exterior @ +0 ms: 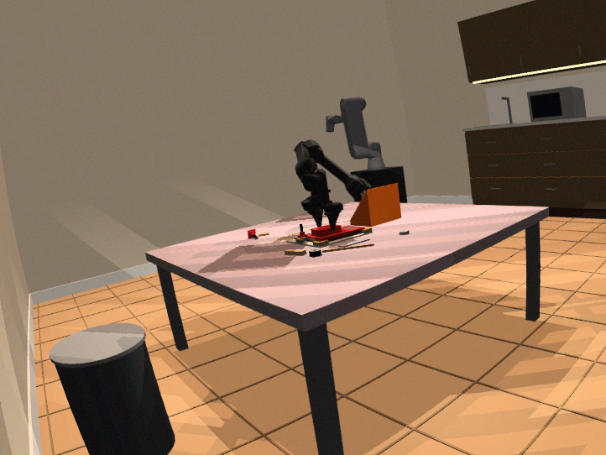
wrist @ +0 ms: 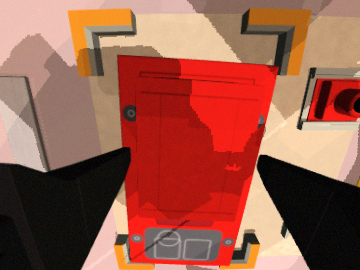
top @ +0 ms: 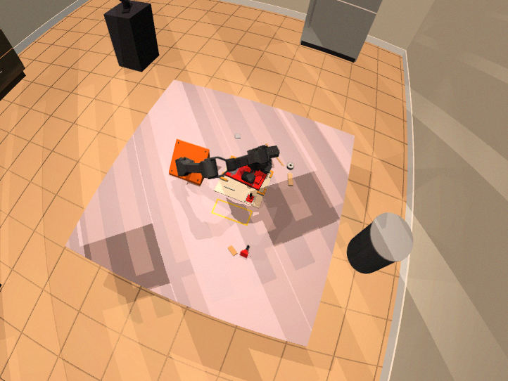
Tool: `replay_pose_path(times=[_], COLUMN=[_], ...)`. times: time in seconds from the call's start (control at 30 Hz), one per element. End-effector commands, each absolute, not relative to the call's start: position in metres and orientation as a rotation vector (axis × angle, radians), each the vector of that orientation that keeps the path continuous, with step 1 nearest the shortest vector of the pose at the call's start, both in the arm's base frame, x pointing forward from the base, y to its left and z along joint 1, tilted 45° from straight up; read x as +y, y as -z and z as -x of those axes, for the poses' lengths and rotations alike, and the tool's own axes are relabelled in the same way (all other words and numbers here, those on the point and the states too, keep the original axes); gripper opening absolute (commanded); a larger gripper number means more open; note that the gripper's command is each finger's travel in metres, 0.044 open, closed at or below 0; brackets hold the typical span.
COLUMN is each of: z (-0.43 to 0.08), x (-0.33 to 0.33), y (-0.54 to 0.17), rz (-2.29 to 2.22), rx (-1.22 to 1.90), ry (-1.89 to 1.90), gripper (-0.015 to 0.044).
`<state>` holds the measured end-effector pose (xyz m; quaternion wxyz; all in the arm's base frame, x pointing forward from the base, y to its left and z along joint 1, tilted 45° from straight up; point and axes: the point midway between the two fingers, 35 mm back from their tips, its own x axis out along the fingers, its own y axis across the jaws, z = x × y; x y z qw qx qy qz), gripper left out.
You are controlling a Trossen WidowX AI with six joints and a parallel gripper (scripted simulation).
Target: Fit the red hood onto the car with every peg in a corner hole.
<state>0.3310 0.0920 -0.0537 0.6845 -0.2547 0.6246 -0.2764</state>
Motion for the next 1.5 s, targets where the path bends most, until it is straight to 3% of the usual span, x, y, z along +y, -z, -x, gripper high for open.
replay_pose_path(times=[0.0, 0.17, 1.47], z=[-0.332, -0.326, -0.326], x=[0.109, 0.141, 0.141], y=[0.040, 0.006, 0.006], rz=[0.561, 0.563, 0.563], rx=[1.393, 1.391, 1.391], ry=[0.614, 0.614, 0.614], gripper=[0.0440, 0.0440, 0.0440])
